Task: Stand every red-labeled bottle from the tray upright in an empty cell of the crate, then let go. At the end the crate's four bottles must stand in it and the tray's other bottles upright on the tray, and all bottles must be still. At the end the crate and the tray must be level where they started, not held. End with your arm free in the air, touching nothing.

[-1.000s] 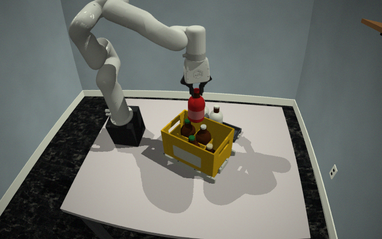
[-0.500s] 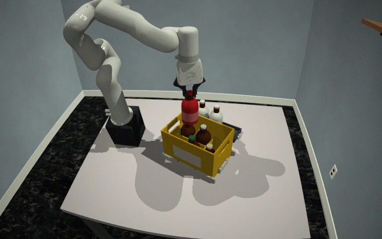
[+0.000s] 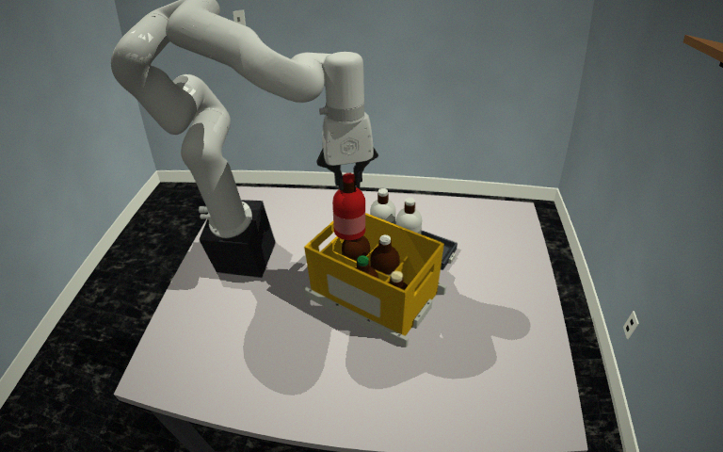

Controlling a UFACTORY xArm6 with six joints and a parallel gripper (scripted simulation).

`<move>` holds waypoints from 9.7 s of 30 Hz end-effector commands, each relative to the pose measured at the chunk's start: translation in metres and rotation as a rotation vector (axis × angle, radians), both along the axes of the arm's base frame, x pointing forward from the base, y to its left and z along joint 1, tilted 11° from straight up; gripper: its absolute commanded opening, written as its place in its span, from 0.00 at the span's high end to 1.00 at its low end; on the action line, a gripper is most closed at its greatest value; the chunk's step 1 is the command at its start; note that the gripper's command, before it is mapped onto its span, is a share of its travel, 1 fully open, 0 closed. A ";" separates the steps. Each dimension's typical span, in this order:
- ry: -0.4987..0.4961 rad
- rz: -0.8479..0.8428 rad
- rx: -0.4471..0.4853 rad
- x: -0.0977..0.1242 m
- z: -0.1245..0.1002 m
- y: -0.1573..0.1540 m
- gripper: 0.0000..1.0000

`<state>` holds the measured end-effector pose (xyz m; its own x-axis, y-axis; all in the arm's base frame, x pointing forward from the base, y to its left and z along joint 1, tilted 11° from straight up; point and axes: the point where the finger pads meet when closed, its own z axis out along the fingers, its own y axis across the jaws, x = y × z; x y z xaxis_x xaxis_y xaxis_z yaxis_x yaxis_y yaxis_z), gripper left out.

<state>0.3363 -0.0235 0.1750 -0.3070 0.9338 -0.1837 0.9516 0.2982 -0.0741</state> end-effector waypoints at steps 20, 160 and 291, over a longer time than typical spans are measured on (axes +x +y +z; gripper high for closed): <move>-0.005 0.000 0.001 -0.024 0.005 -0.015 1.00; -0.005 0.000 0.001 -0.040 -0.032 -0.032 1.00; -0.005 0.000 0.001 -0.040 -0.106 -0.047 1.00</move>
